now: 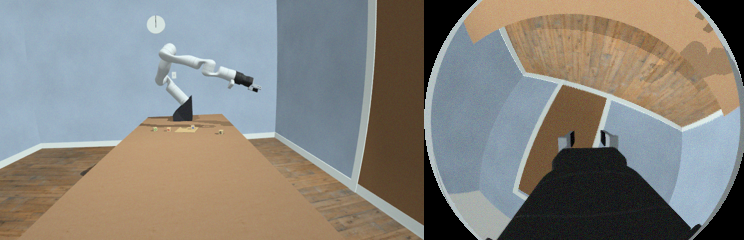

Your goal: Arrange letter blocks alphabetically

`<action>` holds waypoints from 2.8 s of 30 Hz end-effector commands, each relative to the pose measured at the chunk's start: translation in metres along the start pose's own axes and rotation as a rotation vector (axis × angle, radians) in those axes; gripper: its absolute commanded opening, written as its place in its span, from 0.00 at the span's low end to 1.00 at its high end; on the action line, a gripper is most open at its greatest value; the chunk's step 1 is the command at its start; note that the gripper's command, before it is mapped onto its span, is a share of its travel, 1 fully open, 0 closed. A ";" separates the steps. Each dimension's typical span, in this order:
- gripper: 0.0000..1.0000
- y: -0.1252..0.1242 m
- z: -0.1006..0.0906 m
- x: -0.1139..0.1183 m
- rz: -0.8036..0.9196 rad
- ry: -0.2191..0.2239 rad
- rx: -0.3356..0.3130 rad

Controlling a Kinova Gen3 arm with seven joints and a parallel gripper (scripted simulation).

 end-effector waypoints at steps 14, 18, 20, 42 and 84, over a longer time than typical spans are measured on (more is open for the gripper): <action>1.00 -0.064 0.001 0.052 -0.378 0.335 0.283; 1.00 -0.095 -0.012 0.055 -0.466 0.417 0.395; 1.00 -0.109 -0.019 0.054 -0.503 0.453 0.452; 1.00 -0.187 -0.105 0.019 -0.690 0.661 0.911; 1.00 -0.198 -0.135 0.004 -0.715 0.703 1.051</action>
Point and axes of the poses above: the point where the finger pads meet when closed, its own z axis out along the fingers, its own x axis across the jaws, y = z × x, the point moved 5 cm from there along -z, back along the fingers, and after that the axes turned 11 degrees about z, right-handed, at the moved point
